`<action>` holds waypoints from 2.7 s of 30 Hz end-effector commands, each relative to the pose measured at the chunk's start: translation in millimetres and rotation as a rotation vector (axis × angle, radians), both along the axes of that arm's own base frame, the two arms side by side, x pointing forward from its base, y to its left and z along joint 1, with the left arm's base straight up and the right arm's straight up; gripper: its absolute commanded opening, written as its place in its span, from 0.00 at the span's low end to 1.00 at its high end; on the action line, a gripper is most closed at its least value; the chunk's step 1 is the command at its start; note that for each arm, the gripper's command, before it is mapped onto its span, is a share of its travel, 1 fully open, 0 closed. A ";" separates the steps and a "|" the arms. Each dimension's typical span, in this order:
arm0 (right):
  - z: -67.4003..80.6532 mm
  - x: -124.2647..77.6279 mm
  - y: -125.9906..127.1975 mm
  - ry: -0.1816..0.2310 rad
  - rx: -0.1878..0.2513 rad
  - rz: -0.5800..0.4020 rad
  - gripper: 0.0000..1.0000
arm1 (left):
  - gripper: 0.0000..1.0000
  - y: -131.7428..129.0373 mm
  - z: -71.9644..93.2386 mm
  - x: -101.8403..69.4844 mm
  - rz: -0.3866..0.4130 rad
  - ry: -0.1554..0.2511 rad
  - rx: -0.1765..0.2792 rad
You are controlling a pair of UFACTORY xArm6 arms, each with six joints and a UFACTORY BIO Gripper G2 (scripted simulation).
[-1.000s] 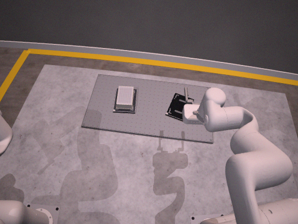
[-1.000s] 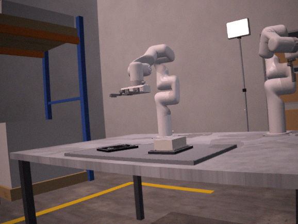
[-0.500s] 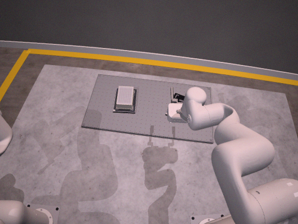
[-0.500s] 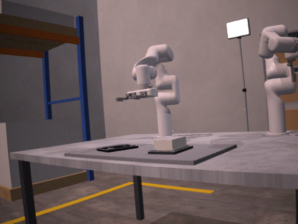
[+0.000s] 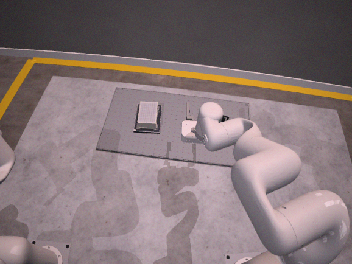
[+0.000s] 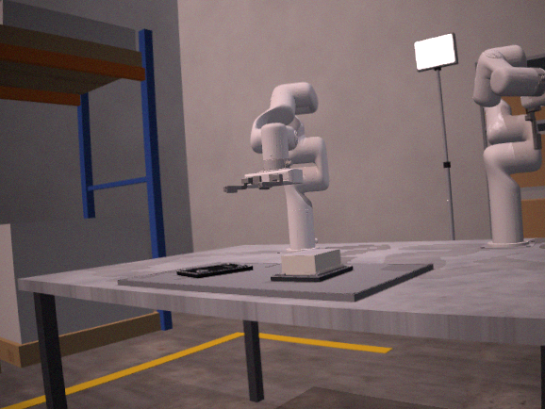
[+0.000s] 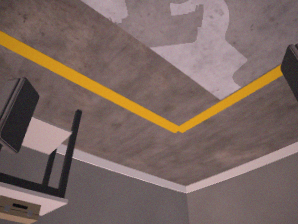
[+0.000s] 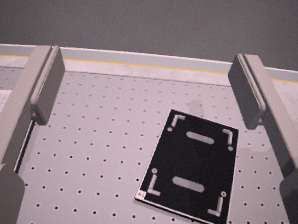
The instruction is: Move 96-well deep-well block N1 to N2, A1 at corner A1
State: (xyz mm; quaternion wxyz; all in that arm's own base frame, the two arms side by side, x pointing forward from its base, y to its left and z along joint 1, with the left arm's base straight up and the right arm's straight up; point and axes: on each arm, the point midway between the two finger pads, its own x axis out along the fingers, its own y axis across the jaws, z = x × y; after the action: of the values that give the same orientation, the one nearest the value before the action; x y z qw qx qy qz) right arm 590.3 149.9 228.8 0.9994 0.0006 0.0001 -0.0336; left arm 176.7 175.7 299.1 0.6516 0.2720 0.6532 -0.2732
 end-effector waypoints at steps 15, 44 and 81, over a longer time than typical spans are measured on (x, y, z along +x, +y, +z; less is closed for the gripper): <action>-32.7 33.9 74.6 -0.004 0.001 -0.002 0.37 | 1.00 0.1 0.9 0.5 0.000 -0.003 0.001; -82.3 77.9 180.4 -0.005 0.002 -0.002 0.37 | 1.00 0.1 0.9 0.5 0.000 -0.003 0.001; -109.9 96.5 225.1 -0.005 0.002 -0.002 0.37 | 1.00 0.1 0.9 0.5 0.000 -0.003 0.001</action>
State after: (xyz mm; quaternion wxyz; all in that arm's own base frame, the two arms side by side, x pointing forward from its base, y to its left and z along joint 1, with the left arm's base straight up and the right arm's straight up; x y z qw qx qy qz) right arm 686.0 374.4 121.2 0.9994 0.0003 -0.0004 -0.0346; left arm 176.7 175.7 299.1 0.6516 0.2720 0.6532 -0.2732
